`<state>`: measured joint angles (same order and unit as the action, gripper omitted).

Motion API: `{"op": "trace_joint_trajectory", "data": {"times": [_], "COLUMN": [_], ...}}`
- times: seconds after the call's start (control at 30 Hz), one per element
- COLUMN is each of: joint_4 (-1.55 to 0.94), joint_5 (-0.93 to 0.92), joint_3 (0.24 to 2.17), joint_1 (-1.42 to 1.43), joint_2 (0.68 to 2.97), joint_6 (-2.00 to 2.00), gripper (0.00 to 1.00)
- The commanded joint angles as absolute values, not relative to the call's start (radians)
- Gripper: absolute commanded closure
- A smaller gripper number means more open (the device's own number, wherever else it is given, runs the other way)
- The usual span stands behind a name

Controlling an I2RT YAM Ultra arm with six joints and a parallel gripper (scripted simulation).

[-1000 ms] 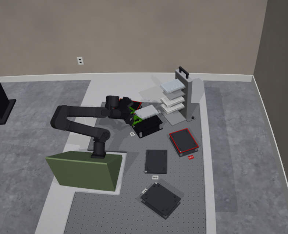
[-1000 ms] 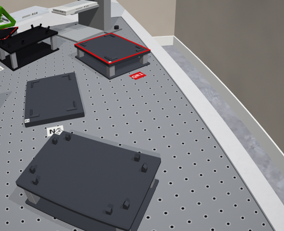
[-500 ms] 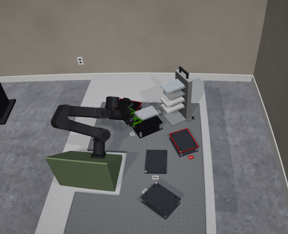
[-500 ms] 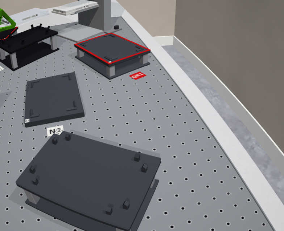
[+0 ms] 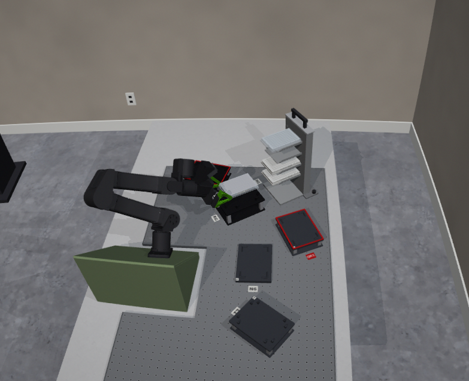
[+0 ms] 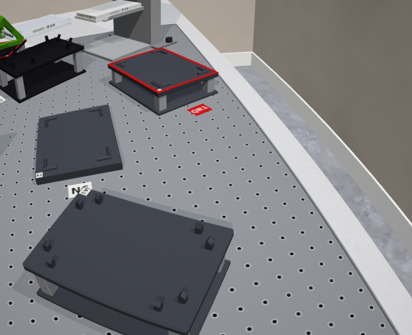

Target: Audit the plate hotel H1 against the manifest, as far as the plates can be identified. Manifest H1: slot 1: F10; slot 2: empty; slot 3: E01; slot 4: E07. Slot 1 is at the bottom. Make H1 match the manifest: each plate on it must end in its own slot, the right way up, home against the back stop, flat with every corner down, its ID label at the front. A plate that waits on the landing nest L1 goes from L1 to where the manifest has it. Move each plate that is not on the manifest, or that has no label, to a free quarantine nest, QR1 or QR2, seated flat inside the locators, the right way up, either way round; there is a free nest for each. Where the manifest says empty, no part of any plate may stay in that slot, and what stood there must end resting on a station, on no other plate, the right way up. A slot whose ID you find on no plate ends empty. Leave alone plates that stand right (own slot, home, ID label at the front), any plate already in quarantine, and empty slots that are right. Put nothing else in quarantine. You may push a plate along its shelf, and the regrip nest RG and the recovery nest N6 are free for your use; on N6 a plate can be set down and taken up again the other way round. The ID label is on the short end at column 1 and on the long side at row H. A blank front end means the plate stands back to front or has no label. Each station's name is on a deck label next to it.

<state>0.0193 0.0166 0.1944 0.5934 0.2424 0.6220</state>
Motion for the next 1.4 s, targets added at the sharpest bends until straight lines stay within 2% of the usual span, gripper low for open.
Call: {"op": "trace_joint_trajectory", "data": {"times": [0.0, 1.37], "joint_4": [0.046, 0.169], "joint_5": [0.049, 0.143], "joint_3": [0.196, 0.145], "joint_1": [0.599, 0.692], "joint_2": [0.245, 0.316], "joint_6": [0.623, 0.624], "gripper": [0.14, 0.14]}}
